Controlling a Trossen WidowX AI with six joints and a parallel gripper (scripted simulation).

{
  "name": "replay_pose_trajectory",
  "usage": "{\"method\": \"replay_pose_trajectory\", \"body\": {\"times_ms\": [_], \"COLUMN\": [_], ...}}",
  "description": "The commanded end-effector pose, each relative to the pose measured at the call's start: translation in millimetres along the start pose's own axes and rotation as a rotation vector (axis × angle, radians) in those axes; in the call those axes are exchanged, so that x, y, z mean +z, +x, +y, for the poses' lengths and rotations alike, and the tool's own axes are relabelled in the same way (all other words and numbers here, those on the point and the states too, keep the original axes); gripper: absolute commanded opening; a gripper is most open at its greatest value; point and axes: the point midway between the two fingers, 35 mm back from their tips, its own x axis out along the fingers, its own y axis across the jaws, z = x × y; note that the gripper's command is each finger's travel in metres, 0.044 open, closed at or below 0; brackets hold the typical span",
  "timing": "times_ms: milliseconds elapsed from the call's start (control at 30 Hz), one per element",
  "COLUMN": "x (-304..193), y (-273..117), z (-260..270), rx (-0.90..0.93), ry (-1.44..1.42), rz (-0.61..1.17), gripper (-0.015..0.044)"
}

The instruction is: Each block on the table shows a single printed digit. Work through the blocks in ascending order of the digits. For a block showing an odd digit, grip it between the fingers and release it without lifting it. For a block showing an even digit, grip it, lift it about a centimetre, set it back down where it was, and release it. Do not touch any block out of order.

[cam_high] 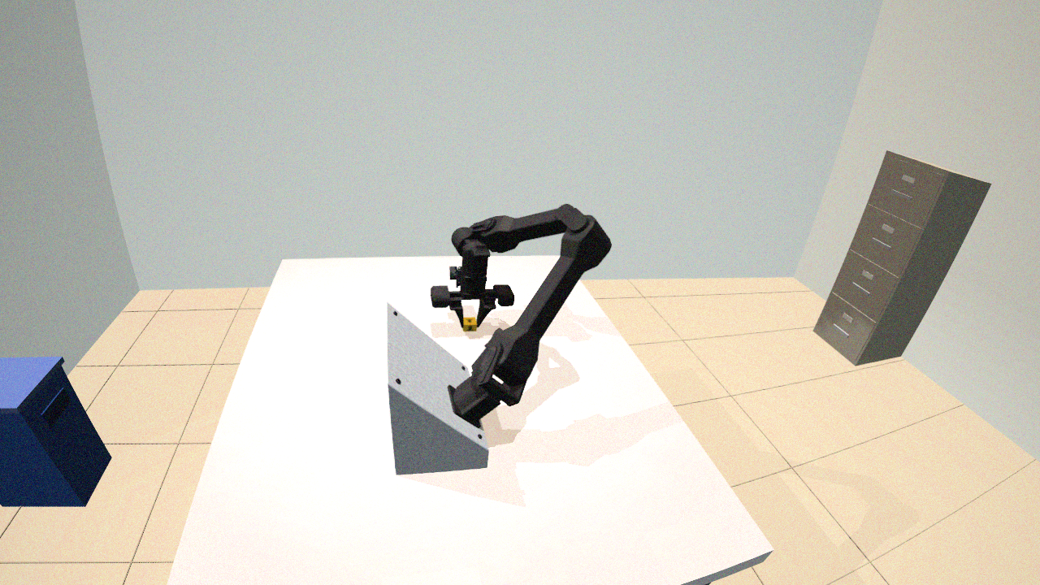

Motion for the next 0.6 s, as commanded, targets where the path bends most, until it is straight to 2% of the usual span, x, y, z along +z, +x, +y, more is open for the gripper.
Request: {"method": "replay_pose_trajectory", "body": {"times_ms": [0, 467, 567], "x": [-0.5, -0.5, -0.5], "y": [0.5, 0.5, 0.5], "z": [0.4, 0.4, 0.4], "rx": [-0.003, -0.003, -0.003], "ry": [-0.008, -0.008, -0.008], "rz": [0.000, 0.000, 0.000], "gripper": [0.0120, 0.0120, 0.0199]}}
